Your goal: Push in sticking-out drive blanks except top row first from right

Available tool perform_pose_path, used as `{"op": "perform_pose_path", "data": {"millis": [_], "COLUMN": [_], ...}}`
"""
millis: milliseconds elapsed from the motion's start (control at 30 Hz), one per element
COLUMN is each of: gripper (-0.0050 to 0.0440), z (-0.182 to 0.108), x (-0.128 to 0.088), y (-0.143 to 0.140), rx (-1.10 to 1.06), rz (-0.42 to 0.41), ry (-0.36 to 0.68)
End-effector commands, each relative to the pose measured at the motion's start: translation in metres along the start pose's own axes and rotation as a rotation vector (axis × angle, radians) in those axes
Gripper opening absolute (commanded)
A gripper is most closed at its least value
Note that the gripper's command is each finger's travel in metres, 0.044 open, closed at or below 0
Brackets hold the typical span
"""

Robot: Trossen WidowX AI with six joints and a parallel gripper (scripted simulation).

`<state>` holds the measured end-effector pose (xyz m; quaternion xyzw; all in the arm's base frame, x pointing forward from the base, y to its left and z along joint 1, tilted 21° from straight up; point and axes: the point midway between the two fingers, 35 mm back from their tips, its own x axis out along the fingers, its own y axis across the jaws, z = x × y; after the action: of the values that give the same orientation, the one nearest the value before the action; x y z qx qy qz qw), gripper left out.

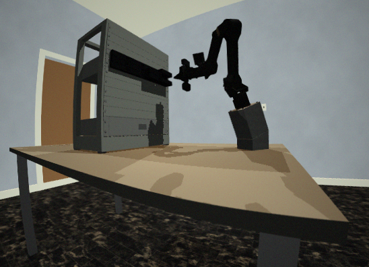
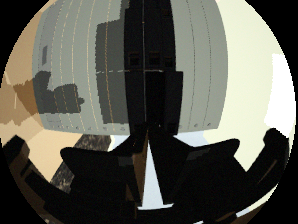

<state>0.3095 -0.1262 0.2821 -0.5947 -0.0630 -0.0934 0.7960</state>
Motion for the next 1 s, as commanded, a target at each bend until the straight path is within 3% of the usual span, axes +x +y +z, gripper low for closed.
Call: {"op": "perform_pose_path", "data": {"millis": [0,500,967], "gripper": [0.0000,0.0000,0.0000], "z": [0.002,0.010,0.058], "x": [0.001,0.001,0.003], "y": [-0.008,-0.007,0.001], "rx": [-0.014,-0.014,-0.014], "rz": [-0.021,-0.021,-0.021], "ry": [-0.003,-0.003,-0.003]}}
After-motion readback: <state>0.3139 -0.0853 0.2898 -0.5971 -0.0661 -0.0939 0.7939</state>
